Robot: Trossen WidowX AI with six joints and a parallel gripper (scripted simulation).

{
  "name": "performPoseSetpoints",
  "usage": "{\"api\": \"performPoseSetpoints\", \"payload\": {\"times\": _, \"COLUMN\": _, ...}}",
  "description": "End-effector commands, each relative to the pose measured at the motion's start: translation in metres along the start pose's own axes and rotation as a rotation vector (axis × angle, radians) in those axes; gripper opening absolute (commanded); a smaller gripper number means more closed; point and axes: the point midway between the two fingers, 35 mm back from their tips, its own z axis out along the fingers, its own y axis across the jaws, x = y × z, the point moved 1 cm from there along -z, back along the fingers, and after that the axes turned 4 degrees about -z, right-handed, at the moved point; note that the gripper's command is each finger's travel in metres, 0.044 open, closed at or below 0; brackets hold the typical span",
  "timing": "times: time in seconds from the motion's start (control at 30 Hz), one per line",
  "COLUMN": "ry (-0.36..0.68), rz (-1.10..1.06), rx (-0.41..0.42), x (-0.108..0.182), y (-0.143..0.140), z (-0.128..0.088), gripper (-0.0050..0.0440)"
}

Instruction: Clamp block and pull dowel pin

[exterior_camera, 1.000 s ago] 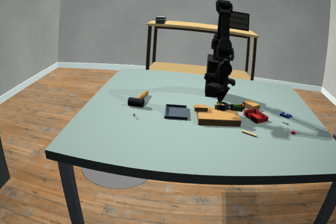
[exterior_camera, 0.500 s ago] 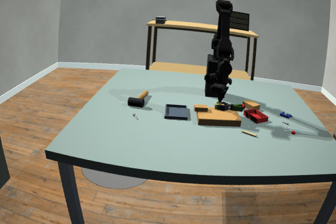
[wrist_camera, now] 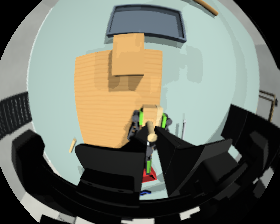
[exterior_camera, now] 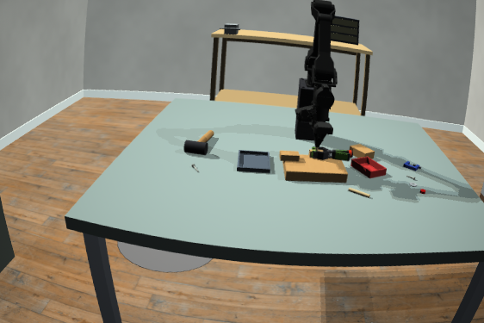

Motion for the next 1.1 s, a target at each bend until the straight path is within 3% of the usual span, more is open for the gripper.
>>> {"api": "performPoseSetpoints", "payload": {"times": 0.0, "ry": 0.001, "rz": -0.067, "rx": -0.002, "x": 0.0001, "y": 0.0004, "z": -0.0020, "gripper": 0.0000}}
{"api": "performPoseSetpoints", "payload": {"times": 0.5, "ry": 0.000, "rz": -0.523, "rx": -0.002, "x": 0.0001, "y": 0.0004, "z": -0.0025, "gripper": 0.0000}}
{"api": "performPoseSetpoints", "payload": {"times": 1.07, "ry": 0.000, "rz": -0.674, "rx": -0.002, "x": 0.0001, "y": 0.0004, "z": -0.0029, "gripper": 0.0000}}
